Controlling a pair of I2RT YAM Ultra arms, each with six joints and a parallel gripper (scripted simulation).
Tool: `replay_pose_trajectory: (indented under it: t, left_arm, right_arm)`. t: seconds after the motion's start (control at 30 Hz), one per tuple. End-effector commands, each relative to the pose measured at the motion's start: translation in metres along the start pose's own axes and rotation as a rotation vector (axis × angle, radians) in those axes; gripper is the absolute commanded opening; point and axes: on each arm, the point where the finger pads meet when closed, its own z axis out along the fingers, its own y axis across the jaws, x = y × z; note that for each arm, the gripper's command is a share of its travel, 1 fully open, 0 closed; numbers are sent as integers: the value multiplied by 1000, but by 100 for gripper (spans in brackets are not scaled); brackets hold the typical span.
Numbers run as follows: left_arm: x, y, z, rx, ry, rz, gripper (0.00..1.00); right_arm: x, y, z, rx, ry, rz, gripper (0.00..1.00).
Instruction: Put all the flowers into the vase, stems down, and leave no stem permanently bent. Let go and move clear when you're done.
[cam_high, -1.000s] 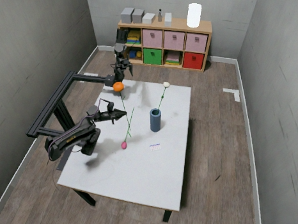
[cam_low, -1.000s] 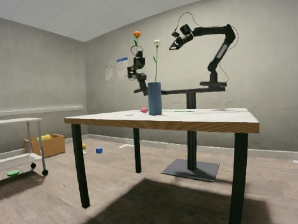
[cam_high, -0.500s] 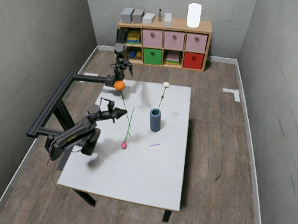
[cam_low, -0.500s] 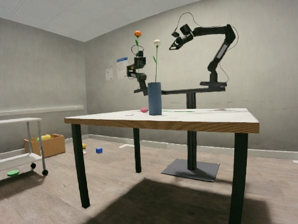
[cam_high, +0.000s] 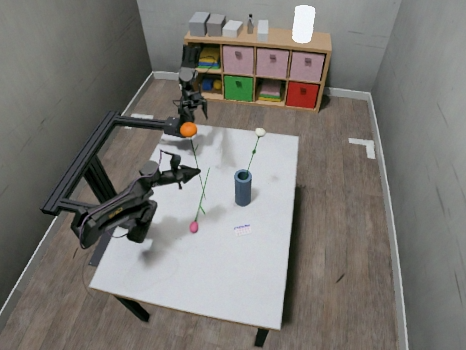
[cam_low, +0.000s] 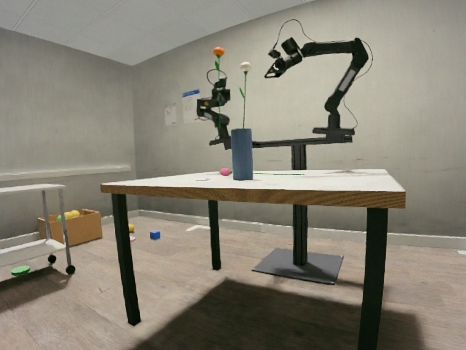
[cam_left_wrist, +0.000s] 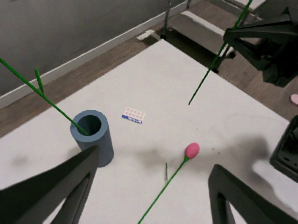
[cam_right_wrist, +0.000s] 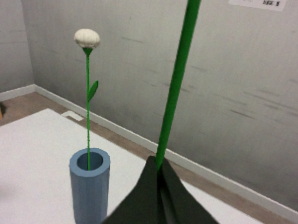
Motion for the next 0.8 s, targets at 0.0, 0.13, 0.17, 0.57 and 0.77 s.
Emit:
replay_pose_trajectory:
  t: [0.0, 0.13, 0.17, 0.57, 0.77]
  left_arm:
    - [-1, -3, -1, 0, -8, -5, 70]
    - [-1, -3, -1, 0, -8, -5, 70]
    - [-1, -3, -1, 0, -8, -5, 70]
    - [-1, -3, -1, 0, -8, -5, 70]
    - [-1, -3, -1, 0, -8, -5, 70]
  right_arm:
    - [-25, 6, 5, -25, -59, 34, 0]
    - [-26, 11, 8, -37, -60, 36, 0]
    - [-27, 13, 9, -41, -60, 37, 0]
    - [-28, 31, 18, -88, -58, 36, 0]
    - [-28, 43, 24, -116, -57, 35, 0]
